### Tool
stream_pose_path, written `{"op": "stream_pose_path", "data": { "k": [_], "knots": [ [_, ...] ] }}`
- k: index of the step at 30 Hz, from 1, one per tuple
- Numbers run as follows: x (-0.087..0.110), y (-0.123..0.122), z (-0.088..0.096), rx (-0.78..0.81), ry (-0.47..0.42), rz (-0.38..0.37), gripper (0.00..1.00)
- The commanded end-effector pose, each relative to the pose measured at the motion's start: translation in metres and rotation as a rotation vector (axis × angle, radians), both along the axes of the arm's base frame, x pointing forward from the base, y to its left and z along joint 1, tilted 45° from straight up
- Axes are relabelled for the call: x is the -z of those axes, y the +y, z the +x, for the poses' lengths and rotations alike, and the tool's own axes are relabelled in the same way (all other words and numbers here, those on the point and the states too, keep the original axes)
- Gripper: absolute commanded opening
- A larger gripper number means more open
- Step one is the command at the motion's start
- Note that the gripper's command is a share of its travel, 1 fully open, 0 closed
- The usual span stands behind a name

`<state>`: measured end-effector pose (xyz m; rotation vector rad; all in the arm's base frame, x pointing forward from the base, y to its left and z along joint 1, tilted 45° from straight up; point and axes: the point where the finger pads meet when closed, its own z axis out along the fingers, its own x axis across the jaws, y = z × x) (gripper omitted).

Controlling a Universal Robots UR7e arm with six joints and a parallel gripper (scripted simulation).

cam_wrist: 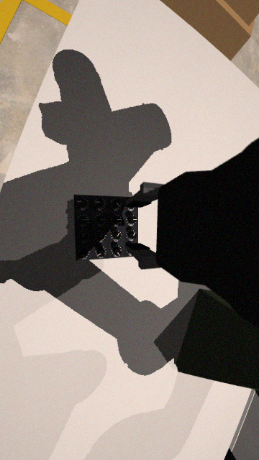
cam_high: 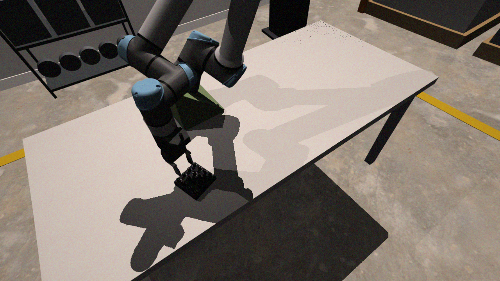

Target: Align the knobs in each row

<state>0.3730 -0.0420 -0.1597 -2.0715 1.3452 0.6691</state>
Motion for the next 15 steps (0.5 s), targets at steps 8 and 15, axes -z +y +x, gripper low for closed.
{"op": "stream_pose_path", "data": {
  "k": [8, 15],
  "knots": [
    [0.004, -0.004, -0.014, 0.002, 0.003, 0.003, 1.0],
    [0.006, -0.007, -0.024, 0.002, 0.003, 0.003, 1.0]
  ]
}}
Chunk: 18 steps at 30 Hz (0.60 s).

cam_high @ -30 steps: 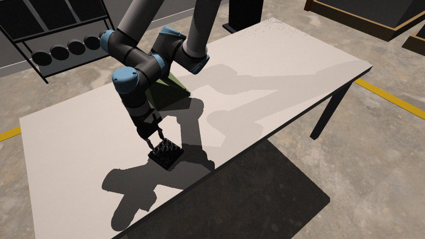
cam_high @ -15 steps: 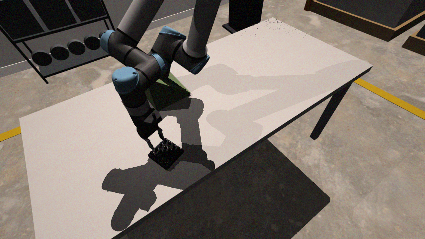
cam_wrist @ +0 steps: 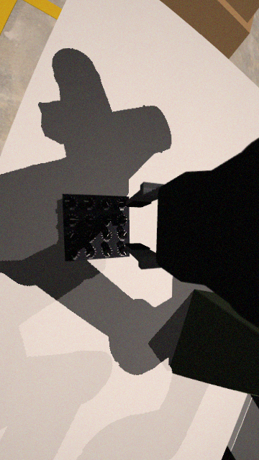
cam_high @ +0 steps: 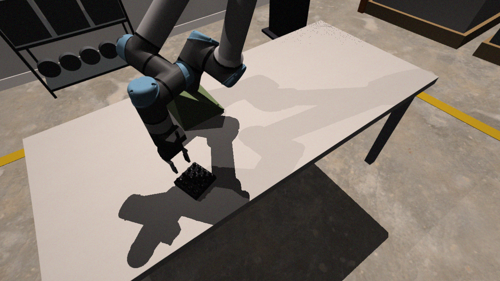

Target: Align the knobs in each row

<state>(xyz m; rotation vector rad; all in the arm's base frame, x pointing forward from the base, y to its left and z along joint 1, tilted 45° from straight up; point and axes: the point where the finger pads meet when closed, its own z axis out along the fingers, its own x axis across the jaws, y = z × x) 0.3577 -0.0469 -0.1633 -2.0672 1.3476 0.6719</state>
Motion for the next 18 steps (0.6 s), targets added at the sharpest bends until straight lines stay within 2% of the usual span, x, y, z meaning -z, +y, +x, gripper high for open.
{"op": "stream_pose_path", "data": {
  "k": [1, 11, 18],
  "knots": [
    [0.003, -0.003, -0.011, -0.001, 0.001, 0.001, 1.0],
    [0.007, -0.01, -0.029, -0.001, 0.001, 0.001, 1.0],
    [0.008, -0.012, -0.033, -0.001, 0.0, 0.0, 1.0]
  ]
}}
